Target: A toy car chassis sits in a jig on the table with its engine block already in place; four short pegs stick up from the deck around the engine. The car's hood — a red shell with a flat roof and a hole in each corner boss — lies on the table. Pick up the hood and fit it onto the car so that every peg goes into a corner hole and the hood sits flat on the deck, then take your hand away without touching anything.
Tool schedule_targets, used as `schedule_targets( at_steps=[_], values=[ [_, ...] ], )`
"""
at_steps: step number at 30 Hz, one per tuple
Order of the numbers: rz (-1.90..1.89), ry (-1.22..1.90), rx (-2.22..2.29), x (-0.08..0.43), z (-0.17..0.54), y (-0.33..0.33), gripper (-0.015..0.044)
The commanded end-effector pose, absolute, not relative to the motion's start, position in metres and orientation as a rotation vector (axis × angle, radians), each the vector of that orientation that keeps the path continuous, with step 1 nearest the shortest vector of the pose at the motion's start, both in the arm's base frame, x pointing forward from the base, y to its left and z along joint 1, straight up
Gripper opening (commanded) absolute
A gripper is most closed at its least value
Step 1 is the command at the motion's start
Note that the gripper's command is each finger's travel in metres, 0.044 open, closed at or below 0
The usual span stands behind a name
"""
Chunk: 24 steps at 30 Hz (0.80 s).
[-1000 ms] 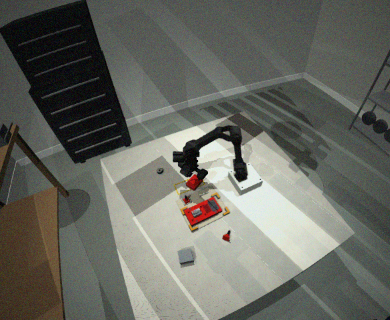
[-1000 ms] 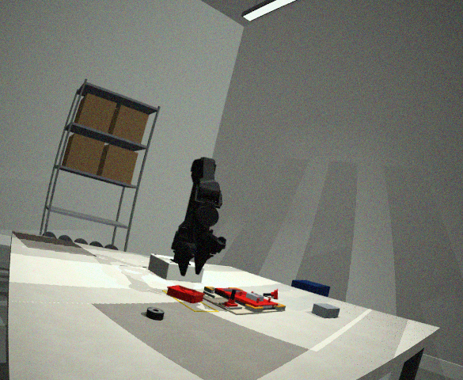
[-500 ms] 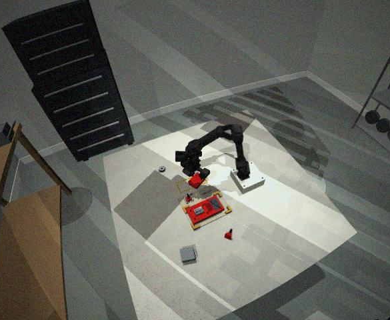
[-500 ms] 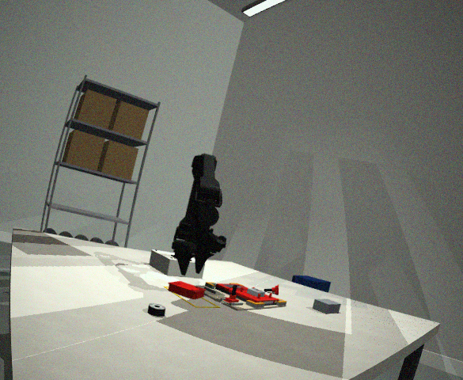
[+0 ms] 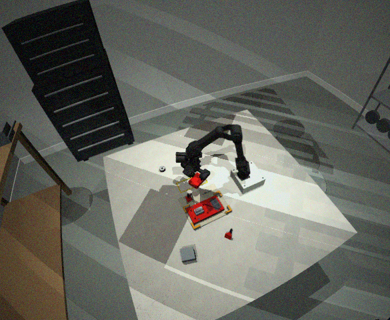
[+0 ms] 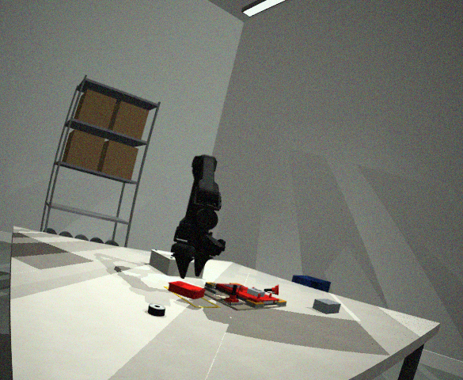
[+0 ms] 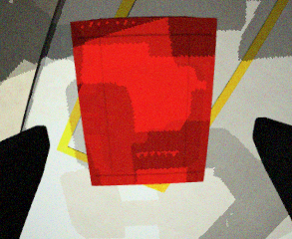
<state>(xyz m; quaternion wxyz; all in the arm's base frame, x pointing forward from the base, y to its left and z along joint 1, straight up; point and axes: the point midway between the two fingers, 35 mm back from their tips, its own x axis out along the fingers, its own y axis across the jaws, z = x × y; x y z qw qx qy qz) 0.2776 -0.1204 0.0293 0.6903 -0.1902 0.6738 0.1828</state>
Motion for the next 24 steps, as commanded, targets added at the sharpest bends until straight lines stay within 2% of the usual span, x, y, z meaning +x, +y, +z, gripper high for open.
schedule_targets(
  at_steps=[1, 24],
  values=[
    [0.407, 1.512, -0.423, 0.276, 0.026, -0.12, 0.044],
    [0.407, 1.512, -0.423, 0.275, 0.01, -0.121, 0.044]
  ],
)
